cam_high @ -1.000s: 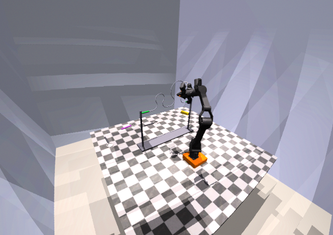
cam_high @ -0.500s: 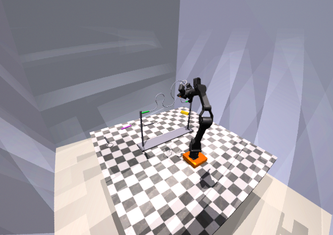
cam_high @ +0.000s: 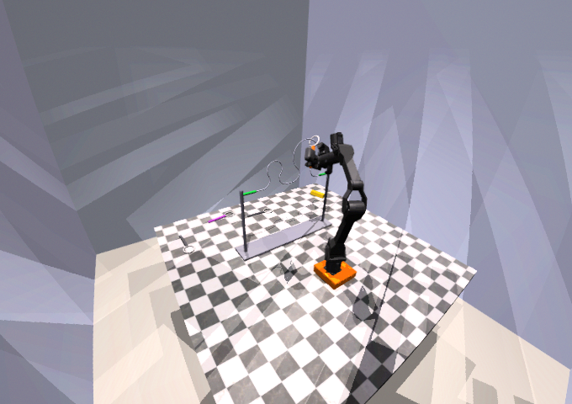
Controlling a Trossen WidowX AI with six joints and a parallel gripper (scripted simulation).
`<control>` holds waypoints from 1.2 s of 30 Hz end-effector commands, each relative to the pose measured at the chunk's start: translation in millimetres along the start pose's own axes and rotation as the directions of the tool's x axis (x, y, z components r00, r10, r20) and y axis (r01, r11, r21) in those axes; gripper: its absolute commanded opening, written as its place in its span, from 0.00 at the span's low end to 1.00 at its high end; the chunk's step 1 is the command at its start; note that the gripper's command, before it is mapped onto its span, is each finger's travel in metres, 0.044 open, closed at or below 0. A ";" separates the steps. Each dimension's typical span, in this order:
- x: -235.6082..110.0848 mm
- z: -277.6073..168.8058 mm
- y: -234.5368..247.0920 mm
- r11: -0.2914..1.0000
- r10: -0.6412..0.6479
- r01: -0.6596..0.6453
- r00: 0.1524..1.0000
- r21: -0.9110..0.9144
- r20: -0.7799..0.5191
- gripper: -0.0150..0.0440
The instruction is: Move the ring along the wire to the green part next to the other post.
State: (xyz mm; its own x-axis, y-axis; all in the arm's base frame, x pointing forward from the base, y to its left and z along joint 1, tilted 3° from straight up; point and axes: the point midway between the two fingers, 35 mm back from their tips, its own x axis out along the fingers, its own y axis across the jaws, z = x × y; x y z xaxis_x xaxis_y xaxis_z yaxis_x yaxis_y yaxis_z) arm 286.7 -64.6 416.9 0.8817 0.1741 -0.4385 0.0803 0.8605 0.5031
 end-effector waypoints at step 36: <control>-1.4 3.6 -14.7 0.875 -0.254 0.269 0.963 -0.403 0.091 0.00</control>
State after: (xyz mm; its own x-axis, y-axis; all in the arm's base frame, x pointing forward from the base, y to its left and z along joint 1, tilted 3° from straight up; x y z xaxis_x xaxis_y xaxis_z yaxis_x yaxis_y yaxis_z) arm 287.6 -78.4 411.4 0.8693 -0.0679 -0.4896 0.1171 0.9906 0.0706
